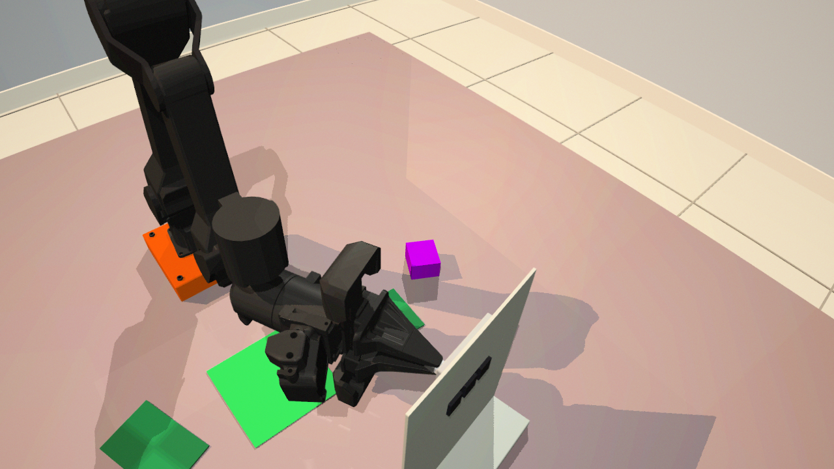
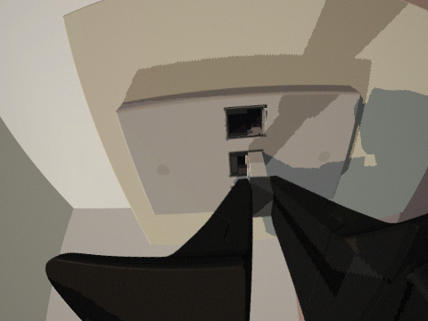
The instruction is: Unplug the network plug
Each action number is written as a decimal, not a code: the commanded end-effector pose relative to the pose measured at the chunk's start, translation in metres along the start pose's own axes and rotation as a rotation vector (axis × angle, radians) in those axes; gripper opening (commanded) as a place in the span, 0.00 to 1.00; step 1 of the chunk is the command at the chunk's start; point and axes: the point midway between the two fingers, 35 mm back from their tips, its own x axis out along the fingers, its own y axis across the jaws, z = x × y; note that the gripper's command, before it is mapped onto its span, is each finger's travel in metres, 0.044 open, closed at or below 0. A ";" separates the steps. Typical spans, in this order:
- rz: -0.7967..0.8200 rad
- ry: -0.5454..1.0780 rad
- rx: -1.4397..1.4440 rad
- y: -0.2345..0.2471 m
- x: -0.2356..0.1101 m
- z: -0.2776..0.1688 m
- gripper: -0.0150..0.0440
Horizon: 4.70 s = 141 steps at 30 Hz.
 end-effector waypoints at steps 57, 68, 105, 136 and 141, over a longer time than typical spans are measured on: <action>-0.005 0.001 0.006 -0.002 -0.038 -0.005 0.25; -0.006 0.001 0.006 -0.002 -0.045 -0.006 0.25; -0.007 0.001 -0.005 0.025 -0.058 -0.010 0.25; -0.058 -0.032 0.036 0.051 -0.072 -0.014 0.25; -0.133 -0.079 0.076 0.040 -0.073 -0.007 0.25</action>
